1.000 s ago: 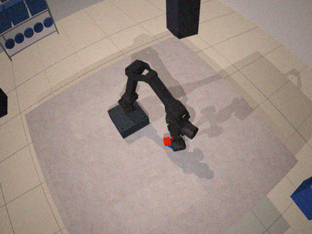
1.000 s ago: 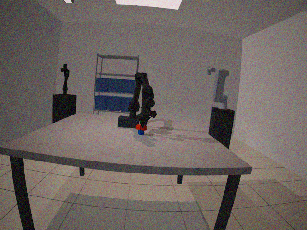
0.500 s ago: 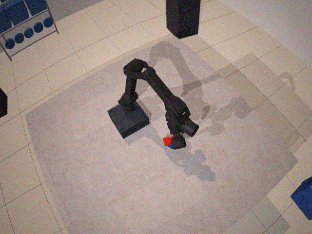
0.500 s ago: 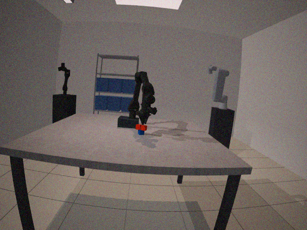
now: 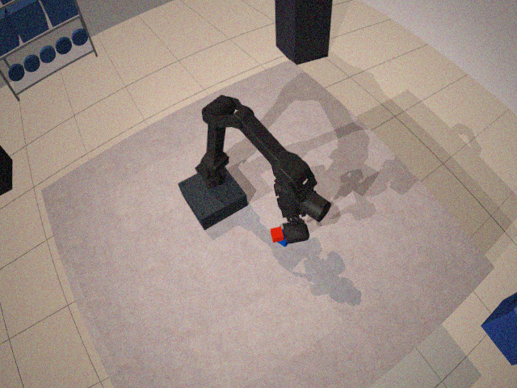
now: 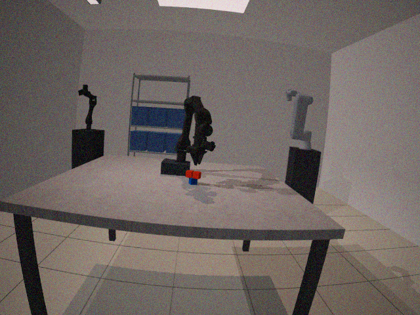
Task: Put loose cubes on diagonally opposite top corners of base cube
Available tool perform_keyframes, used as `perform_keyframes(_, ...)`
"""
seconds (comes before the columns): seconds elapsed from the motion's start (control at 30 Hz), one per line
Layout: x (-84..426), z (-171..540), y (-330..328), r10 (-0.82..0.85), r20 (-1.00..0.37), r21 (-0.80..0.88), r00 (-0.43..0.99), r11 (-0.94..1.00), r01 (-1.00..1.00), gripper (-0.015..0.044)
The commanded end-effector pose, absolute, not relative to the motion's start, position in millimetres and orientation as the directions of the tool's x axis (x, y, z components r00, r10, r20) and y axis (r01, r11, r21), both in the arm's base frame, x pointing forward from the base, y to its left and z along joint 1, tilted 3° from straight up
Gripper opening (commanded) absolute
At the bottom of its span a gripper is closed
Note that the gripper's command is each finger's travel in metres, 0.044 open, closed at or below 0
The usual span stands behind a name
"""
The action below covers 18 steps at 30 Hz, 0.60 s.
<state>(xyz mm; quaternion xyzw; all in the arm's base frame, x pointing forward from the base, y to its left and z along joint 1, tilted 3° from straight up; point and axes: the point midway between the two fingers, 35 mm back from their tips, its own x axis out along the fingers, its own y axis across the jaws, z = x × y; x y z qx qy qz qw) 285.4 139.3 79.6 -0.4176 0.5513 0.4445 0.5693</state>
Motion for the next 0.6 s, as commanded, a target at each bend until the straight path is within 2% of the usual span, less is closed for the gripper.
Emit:
perform_keyframes(0.0,286.2,87.7,139.2,0.047,-0.999,0.011,0.001,0.252,-0.968,0.0205)
perform_keyframes(0.13,286.2,91.2,139.0,0.047,-0.999,0.011,0.001,0.252,-0.968,0.0205)
perform_keyframes(0.37,285.9,99.6,138.5,0.047,-0.999,0.012,0.000,0.256,-0.967,0.0389)
perform_keyframes(0.47,284.2,97.8,140.4,0.046,-0.999,0.015,-0.003,0.258,-0.966,0.0400)
perform_keyframes(0.57,267.3,100.2,169.1,0.049,-0.999,0.017,-0.004,0.257,-0.966,0.0400)
